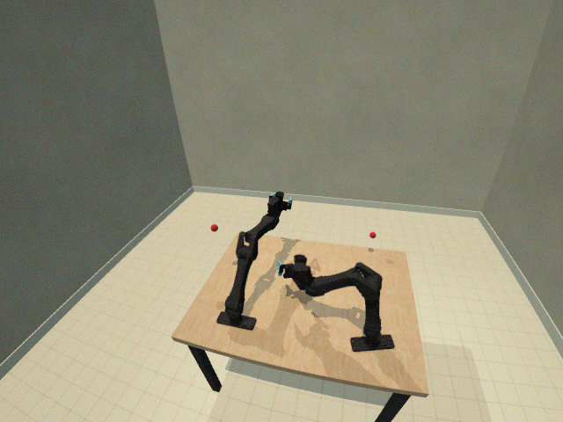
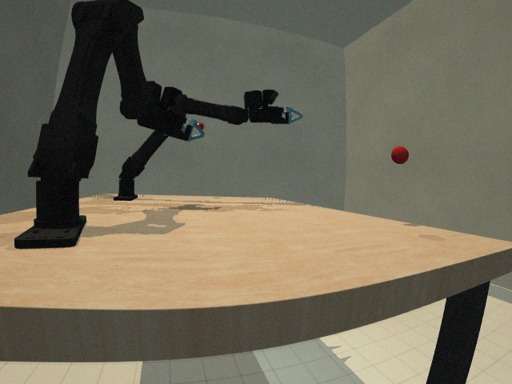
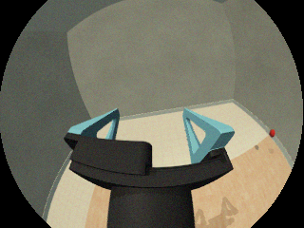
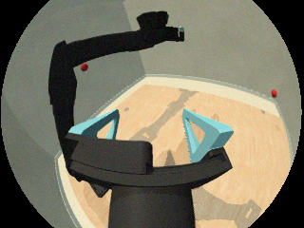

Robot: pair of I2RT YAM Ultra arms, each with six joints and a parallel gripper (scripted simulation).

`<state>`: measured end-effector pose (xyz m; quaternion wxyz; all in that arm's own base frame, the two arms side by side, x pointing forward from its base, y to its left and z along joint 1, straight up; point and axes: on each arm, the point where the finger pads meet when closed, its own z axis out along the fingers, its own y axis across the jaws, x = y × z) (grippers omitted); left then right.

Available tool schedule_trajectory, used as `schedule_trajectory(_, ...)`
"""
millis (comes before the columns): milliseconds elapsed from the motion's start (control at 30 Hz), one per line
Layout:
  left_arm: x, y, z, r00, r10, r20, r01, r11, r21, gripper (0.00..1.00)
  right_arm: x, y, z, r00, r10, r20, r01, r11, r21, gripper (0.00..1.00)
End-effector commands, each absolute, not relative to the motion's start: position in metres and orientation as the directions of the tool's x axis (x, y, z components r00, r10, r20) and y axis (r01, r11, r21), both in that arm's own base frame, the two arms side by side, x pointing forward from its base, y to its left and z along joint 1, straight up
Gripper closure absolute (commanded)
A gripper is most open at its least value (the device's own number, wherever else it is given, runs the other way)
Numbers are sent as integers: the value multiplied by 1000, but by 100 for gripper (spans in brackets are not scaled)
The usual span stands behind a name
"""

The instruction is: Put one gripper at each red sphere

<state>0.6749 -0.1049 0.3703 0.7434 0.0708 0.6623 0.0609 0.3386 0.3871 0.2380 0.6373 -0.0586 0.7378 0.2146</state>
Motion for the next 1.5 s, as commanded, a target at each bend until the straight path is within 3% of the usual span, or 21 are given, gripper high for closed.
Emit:
schedule_trajectory(0, 672, -104, 381, 135, 180, -974, -1, 983, 182, 0, 339, 387, 245, -173, 201, -964, -362, 897, 252, 0)
schedule_trajectory(800, 667, -89, 384, 111, 178, -978, -17, 984, 177, 0, 357, 382, 243, -177, 178, -968, -343, 911, 230, 0)
schedule_trajectory(1133, 636, -14, 395, -4, 149, -989, -102, 984, 149, 0, 444, 340, 233, -224, 77, -972, -246, 960, 133, 0)
schedule_trajectory(1467, 523, 116, 396, -225, 10, -974, -313, 946, 82, 0, 584, 179, 204, -421, -26, -907, -47, 999, -7, 0)
